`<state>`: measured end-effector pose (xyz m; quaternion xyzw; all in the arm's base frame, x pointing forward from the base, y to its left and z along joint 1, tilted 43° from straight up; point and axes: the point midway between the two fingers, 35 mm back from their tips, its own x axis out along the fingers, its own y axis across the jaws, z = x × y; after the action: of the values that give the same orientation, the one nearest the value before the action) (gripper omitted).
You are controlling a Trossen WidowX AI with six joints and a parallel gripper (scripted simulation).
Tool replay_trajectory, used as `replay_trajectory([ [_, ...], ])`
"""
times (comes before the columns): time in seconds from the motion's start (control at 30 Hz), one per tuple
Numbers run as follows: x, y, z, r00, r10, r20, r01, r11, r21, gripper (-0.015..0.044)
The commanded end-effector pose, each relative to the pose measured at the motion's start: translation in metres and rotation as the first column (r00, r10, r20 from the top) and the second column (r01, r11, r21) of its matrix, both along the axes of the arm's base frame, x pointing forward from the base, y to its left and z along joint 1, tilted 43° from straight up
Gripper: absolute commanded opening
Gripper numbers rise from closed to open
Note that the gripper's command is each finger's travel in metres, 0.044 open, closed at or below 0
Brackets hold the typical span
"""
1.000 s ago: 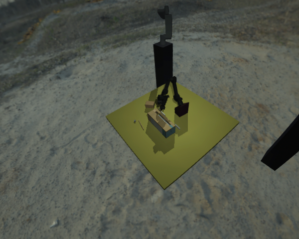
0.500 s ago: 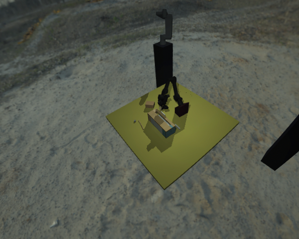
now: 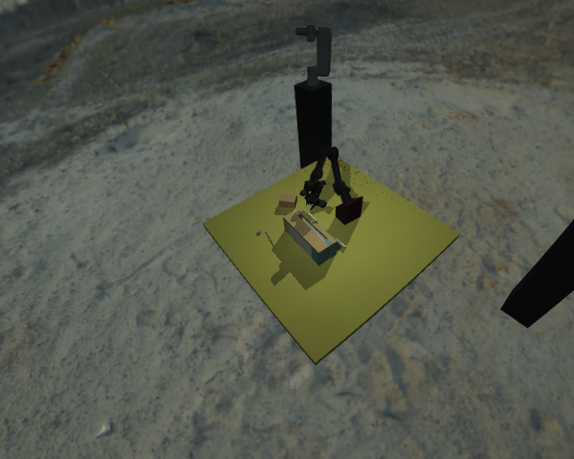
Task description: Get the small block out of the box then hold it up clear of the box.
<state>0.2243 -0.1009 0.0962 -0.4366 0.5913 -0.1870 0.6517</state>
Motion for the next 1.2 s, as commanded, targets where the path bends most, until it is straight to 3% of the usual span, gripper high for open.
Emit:
replay_trajectory([
  [0.0,0.000,0.002,0.003,0.991,0.084,-0.109,-0.089,0.995,-0.039,0.0000],
  [0.5,0.000,0.008,0.012,0.766,0.340,-0.546,-0.449,0.890,-0.075,0.0000],
  [0.87,0.000,0.013,0.018,0.448,0.407,-0.796,-0.665,0.747,0.007,0.0000],
  [1.17,0.000,0.017,0.024,0.136,0.373,-0.918,-0.780,0.611,0.133,0.0000],
])
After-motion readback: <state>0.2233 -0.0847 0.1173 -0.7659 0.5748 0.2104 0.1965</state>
